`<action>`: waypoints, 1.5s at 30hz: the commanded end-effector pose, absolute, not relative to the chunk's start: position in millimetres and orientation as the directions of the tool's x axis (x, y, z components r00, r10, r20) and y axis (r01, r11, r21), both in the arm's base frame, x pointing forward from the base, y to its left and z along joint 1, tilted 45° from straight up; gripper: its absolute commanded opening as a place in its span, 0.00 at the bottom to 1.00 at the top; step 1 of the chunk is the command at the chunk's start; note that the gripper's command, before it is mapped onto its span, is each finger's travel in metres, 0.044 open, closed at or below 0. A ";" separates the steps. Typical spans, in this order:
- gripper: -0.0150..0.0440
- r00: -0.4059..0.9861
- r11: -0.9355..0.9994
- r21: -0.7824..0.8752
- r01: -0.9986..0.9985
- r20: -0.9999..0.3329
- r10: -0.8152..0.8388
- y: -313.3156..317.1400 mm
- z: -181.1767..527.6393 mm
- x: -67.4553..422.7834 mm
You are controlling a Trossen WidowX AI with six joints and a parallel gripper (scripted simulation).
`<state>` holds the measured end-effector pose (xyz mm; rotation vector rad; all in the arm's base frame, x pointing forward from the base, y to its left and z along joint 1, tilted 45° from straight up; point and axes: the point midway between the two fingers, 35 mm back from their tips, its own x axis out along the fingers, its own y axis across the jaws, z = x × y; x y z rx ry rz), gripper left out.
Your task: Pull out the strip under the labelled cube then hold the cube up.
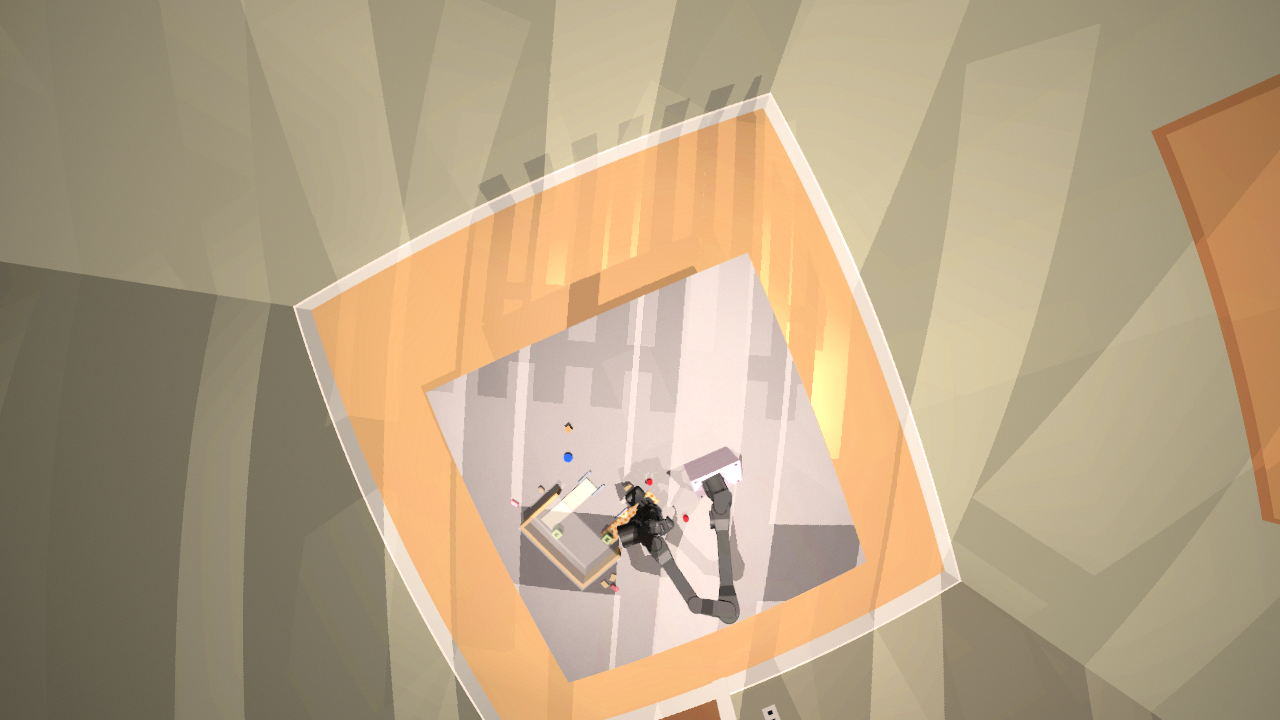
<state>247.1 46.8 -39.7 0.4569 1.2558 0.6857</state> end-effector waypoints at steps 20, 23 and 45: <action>0.25 0.129 0.718 0.663 -0.209 -0.709 0.693 47.2 -52.4 205.9; 0.25 0.129 0.718 0.663 -0.209 -0.710 0.693 46.8 -53.6 201.4; 0.25 0.129 0.718 0.664 -0.209 -0.710 0.693 46.4 -55.0 196.2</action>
